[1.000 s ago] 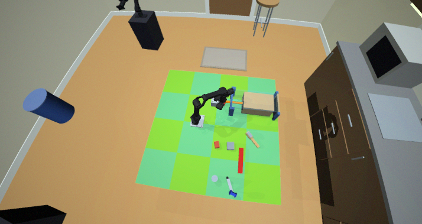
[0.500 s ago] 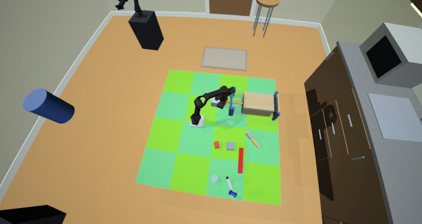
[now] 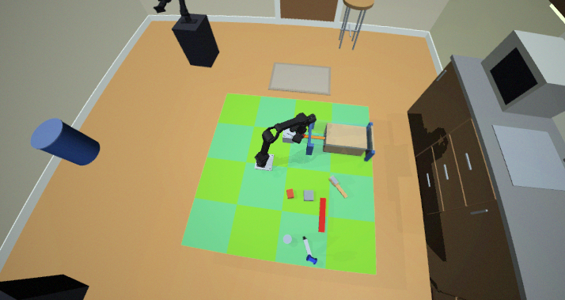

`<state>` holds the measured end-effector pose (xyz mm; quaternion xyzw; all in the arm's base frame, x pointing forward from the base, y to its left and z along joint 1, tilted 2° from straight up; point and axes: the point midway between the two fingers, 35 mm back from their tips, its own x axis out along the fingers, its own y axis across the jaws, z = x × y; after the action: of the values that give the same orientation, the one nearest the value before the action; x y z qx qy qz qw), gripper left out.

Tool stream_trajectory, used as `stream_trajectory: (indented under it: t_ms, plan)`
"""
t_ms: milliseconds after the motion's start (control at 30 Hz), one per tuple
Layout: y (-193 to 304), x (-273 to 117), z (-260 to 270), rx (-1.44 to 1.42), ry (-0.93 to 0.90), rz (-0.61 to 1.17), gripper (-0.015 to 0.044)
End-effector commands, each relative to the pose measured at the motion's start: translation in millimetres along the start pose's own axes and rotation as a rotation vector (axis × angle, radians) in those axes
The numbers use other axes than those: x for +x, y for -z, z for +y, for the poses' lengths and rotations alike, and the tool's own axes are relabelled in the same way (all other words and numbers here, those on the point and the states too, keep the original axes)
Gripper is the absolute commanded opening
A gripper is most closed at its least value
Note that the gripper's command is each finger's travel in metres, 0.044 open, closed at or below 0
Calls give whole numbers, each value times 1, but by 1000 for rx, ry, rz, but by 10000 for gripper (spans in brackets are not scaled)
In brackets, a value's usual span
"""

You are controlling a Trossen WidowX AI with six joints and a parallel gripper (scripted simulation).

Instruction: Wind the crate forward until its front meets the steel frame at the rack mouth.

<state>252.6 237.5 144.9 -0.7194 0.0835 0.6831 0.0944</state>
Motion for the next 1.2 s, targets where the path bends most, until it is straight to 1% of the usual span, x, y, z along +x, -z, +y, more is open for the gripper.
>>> stream_trajectory:
  t_ms: [0, 1167]
  plan:
    - [-1, 2, -9, 2, 2, -5, 0]
    - [-11, 1, -49, 2, 6, -6, 0]
